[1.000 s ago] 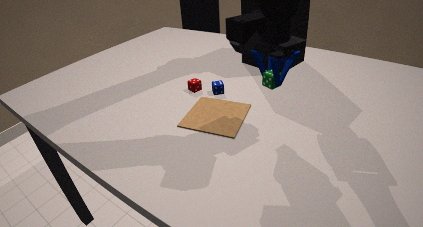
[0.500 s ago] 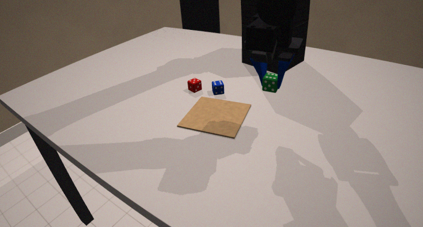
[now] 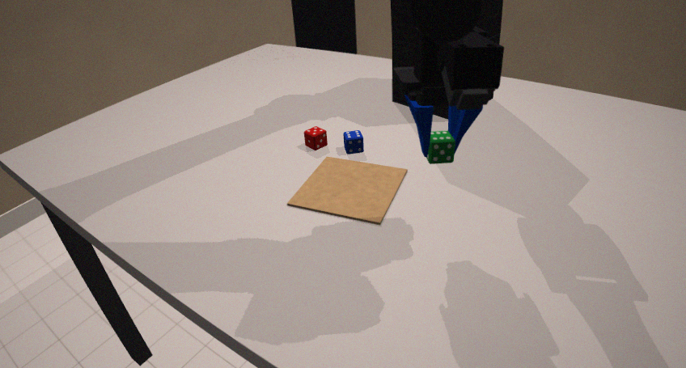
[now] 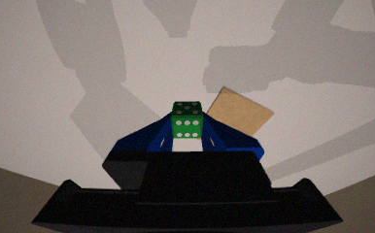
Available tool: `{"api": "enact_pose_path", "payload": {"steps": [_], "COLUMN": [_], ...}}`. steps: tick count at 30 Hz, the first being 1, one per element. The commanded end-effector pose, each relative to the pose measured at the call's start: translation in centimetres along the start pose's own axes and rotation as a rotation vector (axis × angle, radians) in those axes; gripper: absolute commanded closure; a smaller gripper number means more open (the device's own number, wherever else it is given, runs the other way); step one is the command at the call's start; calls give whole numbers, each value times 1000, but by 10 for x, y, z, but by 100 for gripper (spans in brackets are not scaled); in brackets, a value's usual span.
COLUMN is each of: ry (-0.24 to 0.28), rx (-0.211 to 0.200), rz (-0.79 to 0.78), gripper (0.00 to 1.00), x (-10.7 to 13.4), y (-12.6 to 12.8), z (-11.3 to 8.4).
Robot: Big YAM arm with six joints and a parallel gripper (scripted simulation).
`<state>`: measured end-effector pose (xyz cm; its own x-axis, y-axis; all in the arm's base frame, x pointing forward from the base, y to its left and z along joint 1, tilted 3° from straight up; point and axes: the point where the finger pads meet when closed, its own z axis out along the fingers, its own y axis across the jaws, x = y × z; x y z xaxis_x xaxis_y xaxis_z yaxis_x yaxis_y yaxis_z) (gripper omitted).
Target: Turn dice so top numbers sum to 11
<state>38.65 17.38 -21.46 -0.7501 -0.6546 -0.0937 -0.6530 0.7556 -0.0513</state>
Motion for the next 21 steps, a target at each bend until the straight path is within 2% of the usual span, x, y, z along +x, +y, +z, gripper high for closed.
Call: {"api": "enact_pose_path", "payload": {"steps": [1,7,10,12,14,15,21], "ry": [57,41,54,54,56,56,41], "rx": [-20,-18,-30,-30,-36,-37,-32], "rz": [-189,-390,-511,-511,-629,-637,-845], "gripper": [74,74,74,74,74,74,74], "x": [24,16,20,20,21,21,11], "y": [1,-4,-3,-3,-1,-1,-8], "z": [5,1,7,7,7,7,6]}}
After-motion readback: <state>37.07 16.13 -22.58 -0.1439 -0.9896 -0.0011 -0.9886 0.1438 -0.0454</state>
